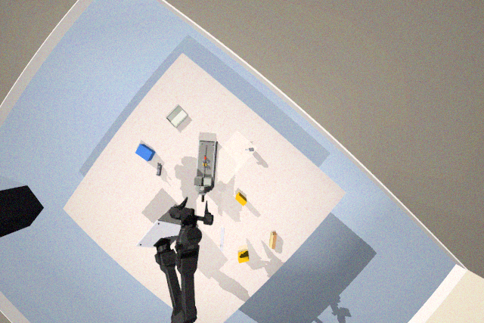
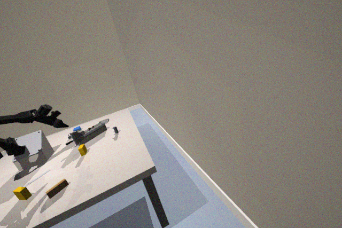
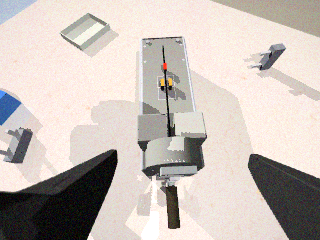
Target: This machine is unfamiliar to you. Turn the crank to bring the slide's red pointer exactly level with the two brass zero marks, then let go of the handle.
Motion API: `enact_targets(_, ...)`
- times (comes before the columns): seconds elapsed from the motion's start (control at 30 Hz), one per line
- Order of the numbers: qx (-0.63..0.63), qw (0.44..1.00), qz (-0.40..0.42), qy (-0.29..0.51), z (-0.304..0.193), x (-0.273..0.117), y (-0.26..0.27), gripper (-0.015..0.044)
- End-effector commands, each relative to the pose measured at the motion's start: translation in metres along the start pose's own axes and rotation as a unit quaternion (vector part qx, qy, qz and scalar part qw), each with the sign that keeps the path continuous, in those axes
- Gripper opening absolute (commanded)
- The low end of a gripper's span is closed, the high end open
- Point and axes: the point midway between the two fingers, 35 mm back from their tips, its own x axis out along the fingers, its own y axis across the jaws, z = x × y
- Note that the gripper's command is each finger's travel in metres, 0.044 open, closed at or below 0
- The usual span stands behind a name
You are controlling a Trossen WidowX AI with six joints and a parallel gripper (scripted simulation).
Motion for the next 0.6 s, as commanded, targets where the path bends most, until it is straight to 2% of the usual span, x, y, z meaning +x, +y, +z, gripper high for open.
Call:
enact_targets(0.0,0.022,1.0,-0.018,0.01,0.014,0.009,0.001,0.044)
enact_targets(0.57,0.127,0.984,-0.117,0.033,0.068,0.057,0.02,0.044)
